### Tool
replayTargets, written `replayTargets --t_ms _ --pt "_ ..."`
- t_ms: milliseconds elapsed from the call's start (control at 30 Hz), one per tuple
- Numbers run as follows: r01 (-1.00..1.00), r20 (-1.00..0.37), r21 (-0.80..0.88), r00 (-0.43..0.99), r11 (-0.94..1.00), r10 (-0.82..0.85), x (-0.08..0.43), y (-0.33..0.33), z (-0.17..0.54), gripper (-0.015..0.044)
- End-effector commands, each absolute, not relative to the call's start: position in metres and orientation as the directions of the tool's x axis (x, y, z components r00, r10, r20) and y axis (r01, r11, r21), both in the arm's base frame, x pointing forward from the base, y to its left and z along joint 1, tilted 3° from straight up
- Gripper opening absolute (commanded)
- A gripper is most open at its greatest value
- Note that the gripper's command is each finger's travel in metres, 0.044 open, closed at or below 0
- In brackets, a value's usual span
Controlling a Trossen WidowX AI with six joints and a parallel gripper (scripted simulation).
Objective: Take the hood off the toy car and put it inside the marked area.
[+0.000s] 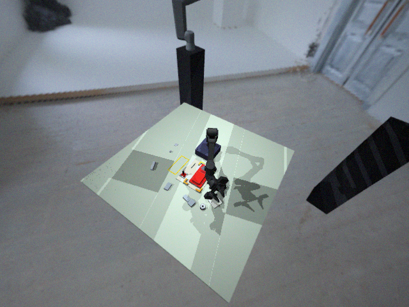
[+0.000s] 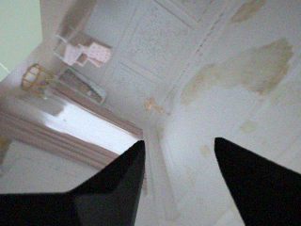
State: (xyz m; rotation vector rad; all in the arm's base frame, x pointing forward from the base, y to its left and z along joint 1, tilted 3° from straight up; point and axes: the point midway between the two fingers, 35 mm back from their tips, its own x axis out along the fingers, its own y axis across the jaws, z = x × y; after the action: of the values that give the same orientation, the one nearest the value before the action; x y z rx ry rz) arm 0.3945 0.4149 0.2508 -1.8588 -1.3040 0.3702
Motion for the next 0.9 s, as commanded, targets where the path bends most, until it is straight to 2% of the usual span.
replayTargets --t_ms 0,67,167,233,367,500,633,867 --pt "0.629 0.198 -0.766 0.426 -0.132 0.883 0.396 0.415 0.25 0.0247" --pt "0.503 0.132 -0.853 0.46 -0.136 0.878 0.403 0.411 0.24 0.03" --pt "0.178 -0.025 -0.974 0.523 -0.138 0.852 0.418 0.398 0.217 0.0378" --pt "-0.051 -0.133 -0.991 0.552 -0.126 0.823 0.424 0.387 0.201 0.0431" --pt "-0.464 -0.343 -0.884 0.577 -0.047 0.741 0.428 0.359 0.17 0.044" --pt "-0.751 -0.537 -0.651 0.559 0.112 0.632 0.421 0.324 0.143 0.044" --pt "-0.866 -0.708 -0.368 0.498 0.339 0.501 0.403 0.284 0.12 0.044" --pt "-0.759 -0.87 -0.085 0.372 0.646 0.323 0.371 0.233 0.101 0.044"
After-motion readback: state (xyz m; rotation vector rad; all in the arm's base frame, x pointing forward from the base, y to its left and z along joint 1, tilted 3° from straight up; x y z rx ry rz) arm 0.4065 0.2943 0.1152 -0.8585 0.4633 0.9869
